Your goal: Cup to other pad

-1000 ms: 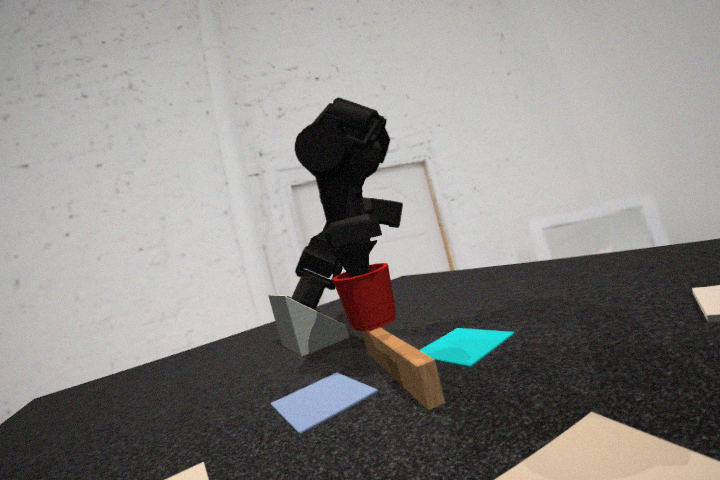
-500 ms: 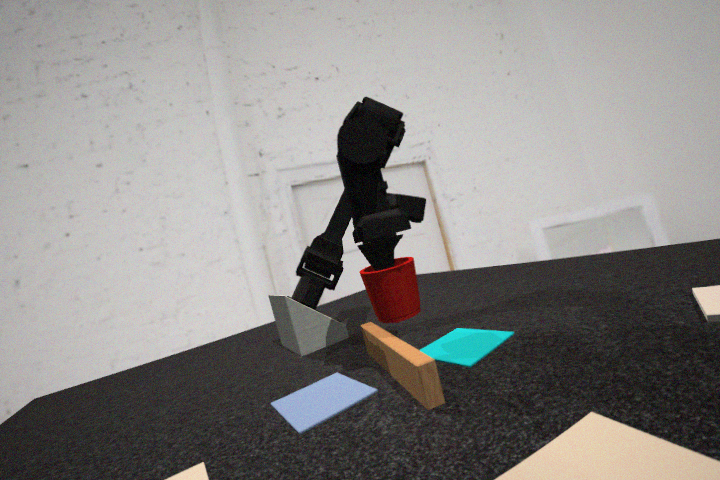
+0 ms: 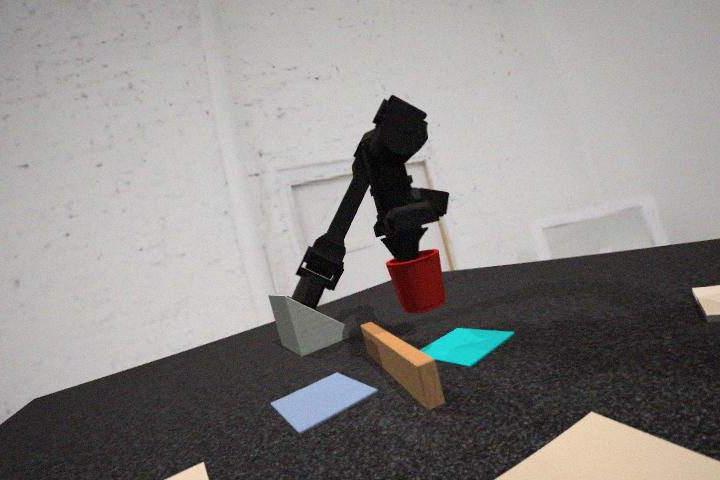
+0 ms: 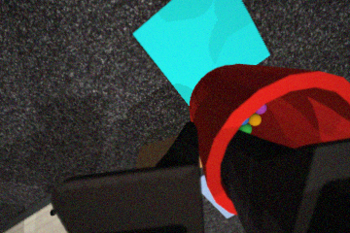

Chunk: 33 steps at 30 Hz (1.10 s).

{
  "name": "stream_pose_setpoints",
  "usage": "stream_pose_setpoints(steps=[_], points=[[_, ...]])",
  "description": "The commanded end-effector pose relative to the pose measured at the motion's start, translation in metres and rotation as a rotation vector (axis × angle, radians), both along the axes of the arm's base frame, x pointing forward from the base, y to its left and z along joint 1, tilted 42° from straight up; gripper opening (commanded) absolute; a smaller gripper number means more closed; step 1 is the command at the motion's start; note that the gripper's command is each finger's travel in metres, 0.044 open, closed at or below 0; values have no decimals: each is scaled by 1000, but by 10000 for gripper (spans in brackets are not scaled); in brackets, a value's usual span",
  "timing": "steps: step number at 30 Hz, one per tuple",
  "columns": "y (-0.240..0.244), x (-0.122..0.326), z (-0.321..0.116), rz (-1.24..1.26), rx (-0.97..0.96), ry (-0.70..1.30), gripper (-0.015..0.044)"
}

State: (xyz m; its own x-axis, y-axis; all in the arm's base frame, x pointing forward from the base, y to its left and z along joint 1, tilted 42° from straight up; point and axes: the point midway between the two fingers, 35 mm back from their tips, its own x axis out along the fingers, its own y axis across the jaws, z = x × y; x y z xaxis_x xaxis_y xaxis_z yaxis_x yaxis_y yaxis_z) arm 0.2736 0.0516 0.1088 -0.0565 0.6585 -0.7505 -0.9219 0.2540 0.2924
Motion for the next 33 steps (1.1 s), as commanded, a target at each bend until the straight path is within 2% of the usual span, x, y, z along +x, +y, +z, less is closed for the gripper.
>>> stream_pose_setpoints(steps=[1,11,33], points=[[9,4,12,-3,1,-12,0],[26,10,31,-3,3,-13,0],[42,10,12,-3,4,-14,0]])
